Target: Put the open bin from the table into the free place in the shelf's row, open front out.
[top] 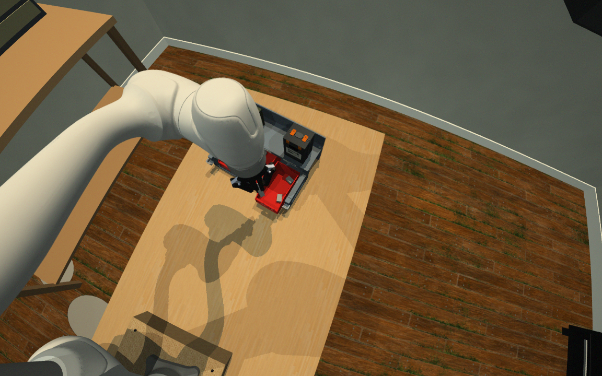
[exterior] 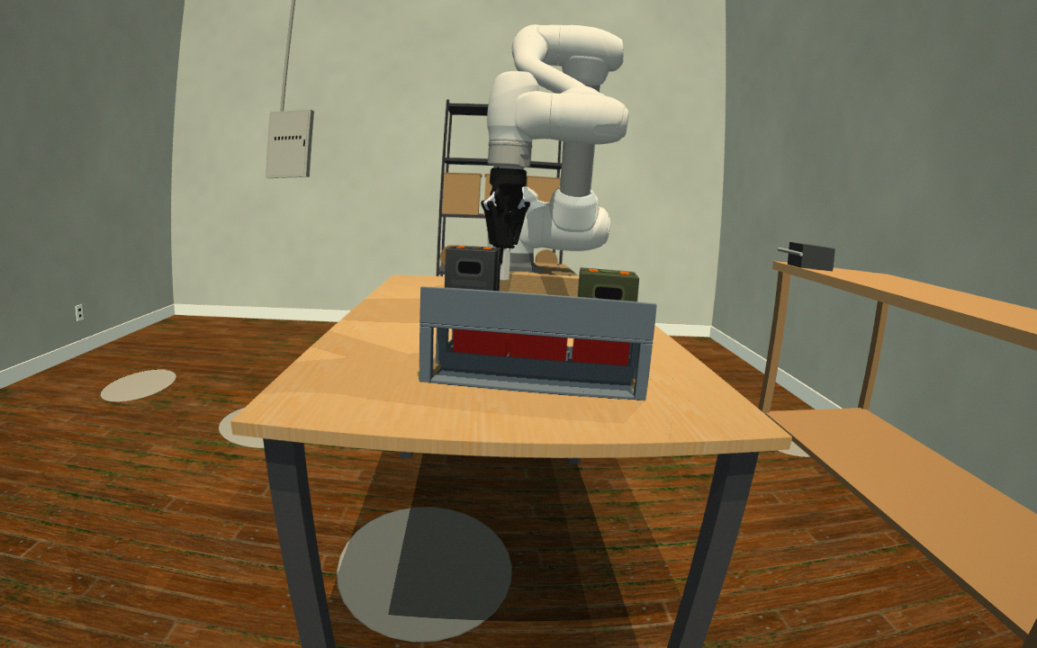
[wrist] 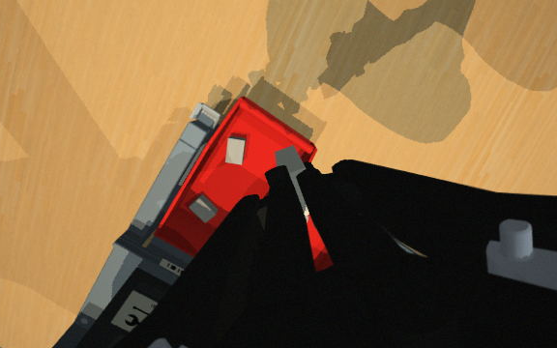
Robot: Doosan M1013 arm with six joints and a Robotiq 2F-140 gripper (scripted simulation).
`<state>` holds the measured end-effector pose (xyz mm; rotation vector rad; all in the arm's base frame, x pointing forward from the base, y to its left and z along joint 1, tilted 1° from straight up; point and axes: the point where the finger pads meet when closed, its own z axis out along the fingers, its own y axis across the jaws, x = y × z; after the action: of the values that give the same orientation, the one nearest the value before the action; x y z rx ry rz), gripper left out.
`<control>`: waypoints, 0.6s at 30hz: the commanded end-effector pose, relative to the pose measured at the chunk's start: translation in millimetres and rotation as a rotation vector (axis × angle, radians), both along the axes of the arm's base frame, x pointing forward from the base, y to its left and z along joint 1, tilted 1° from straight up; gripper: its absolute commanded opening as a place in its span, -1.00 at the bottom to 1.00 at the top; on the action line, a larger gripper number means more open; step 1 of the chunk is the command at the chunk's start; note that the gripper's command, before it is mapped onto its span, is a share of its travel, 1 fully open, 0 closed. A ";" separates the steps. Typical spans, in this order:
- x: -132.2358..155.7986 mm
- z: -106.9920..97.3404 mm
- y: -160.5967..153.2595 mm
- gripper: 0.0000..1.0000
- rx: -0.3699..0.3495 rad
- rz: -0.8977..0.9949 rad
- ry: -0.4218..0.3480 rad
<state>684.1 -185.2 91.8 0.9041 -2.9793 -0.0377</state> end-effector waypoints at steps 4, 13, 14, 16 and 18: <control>-27.4 -5.6 0.5 -1.00 0.014 0.326 -0.029; -52.6 -11.3 1.8 -1.00 0.011 0.611 -0.046; -53.3 -11.4 1.8 -1.00 0.011 0.618 -0.046; -53.6 -11.5 1.8 -1.00 0.011 0.621 -0.046; -53.6 -11.5 1.8 -1.00 0.011 0.621 -0.046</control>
<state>630.6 -183.3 80.2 1.7931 -2.5934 -0.0171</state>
